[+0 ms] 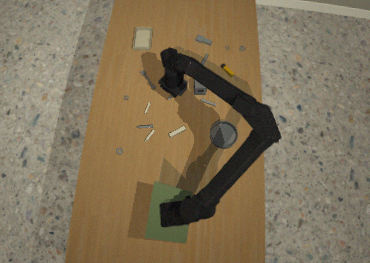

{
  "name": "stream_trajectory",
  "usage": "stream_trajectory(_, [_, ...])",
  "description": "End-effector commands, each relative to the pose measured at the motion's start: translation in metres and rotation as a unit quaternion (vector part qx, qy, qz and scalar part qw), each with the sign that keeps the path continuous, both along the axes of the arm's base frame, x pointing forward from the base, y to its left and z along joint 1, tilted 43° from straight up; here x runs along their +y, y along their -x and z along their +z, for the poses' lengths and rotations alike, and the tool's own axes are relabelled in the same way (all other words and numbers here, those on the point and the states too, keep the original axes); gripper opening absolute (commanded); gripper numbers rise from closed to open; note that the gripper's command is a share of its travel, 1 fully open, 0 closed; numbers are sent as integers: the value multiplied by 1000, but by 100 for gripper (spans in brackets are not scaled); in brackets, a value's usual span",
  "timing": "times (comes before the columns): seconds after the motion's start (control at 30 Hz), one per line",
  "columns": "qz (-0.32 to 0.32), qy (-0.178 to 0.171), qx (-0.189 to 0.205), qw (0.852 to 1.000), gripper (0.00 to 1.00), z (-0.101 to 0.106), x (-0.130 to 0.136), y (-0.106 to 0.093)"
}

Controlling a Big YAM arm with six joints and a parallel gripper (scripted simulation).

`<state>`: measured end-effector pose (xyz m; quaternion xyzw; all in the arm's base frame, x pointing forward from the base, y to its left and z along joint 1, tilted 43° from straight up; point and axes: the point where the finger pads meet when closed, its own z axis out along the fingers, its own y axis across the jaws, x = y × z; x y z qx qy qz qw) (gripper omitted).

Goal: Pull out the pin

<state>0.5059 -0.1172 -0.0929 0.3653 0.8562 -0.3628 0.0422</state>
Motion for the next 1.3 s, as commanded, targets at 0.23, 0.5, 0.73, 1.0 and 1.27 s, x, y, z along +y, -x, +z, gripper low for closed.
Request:
stream_trajectory(0.23, [-1, 0, 3, 1000, 39, -6, -7, 2])
stream_trajectory(0.5, [0, 0, 3, 1000, 39, -8, -9, 2])
stream_trajectory(0.73, [-1, 0, 3, 1000, 39, -9, -9, 2])
stream_trajectory(1.0, [-2, 0, 4, 1000, 39, -10, -10, 4])
stream_trajectory(1.27, [-2, 0, 5, 1000, 39, -11, -11, 4])
